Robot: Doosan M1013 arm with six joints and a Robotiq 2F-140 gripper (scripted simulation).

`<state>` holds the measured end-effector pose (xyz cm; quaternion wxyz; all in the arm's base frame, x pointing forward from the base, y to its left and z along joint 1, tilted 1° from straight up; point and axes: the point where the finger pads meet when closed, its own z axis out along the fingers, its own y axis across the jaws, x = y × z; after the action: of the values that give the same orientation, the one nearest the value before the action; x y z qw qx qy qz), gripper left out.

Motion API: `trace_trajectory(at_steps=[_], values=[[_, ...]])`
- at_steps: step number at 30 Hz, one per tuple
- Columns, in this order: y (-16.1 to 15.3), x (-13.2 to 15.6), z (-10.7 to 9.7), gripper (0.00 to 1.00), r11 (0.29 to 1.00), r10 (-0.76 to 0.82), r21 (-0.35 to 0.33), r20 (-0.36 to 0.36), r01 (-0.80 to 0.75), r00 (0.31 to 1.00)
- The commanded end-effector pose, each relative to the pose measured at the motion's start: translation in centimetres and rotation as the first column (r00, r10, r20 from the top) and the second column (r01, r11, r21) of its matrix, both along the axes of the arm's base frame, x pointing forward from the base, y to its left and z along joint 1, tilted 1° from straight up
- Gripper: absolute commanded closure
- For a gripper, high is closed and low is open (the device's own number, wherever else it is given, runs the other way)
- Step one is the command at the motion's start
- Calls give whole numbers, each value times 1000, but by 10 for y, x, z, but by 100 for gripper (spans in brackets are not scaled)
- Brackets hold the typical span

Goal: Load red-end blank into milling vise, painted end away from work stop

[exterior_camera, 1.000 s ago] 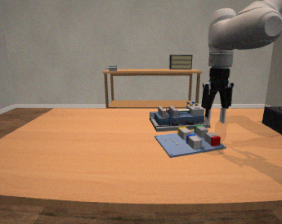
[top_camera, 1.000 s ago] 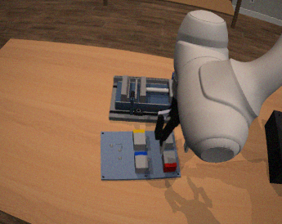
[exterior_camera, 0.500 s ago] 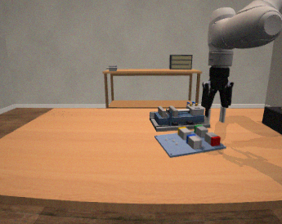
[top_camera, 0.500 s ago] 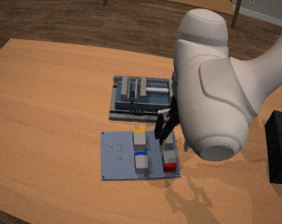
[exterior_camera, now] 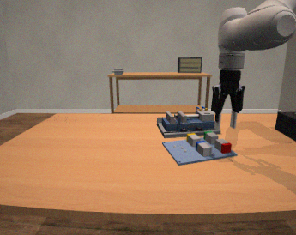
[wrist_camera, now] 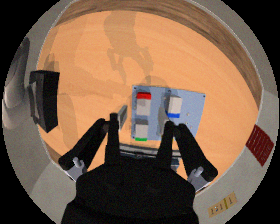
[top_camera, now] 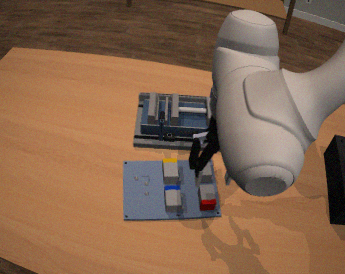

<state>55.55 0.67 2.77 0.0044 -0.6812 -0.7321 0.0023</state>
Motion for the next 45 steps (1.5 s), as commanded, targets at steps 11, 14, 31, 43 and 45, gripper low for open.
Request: trace_trajectory(at_steps=[11,14,31,43,45], values=[[0,0,-3,55,1000,0,0,0,0,1000],[0,0,-9,55,1000,0,0,0,0,1000],[0,0,-43,55,1000,0,0,0,0,1000],[0,0,-73,55,1000,0,0,0,0,1000],[0,0,-72,55,1000,0,0,0,0,1000]])
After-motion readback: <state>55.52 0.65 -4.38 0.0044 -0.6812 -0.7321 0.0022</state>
